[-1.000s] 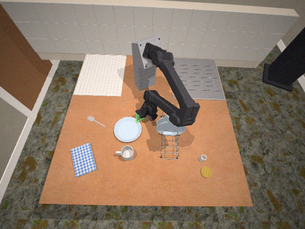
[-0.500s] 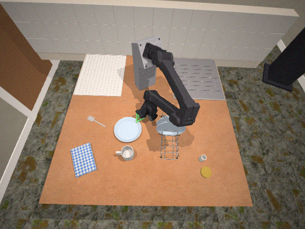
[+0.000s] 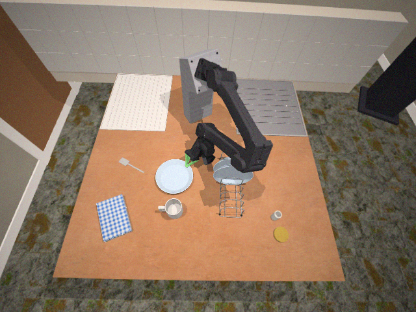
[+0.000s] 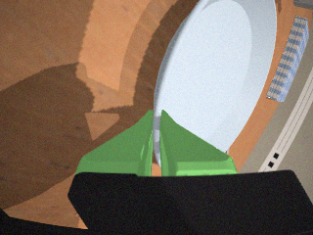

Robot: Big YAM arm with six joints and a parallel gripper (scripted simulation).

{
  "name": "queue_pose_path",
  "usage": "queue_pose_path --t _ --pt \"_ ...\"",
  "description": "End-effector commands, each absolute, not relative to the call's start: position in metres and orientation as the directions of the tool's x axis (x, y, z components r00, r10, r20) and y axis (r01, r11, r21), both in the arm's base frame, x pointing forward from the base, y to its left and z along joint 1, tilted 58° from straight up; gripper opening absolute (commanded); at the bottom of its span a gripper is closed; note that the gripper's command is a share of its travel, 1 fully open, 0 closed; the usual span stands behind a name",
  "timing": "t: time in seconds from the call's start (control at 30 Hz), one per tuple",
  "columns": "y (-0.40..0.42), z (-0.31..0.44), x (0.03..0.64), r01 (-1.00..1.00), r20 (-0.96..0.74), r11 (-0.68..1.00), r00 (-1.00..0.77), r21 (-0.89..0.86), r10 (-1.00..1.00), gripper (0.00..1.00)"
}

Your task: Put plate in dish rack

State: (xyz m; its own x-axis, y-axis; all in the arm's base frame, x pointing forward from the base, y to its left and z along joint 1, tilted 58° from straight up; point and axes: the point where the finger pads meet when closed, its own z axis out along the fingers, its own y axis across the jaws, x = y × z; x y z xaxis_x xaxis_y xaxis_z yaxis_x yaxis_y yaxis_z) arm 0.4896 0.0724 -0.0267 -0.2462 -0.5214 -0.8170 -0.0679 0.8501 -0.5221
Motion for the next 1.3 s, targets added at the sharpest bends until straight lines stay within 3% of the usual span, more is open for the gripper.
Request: queue_pose_path --t 0.0,1.27 --pt "0.0718 -0.0375 0.4912 -0.085 -0.804 0.844 -0.264 -0.53 -0.532 0.0" --pt "0.0653 -0.0355 0.4921 -0.08 -0.805 0.845 -0.268 -0.529 -0.529 0.0"
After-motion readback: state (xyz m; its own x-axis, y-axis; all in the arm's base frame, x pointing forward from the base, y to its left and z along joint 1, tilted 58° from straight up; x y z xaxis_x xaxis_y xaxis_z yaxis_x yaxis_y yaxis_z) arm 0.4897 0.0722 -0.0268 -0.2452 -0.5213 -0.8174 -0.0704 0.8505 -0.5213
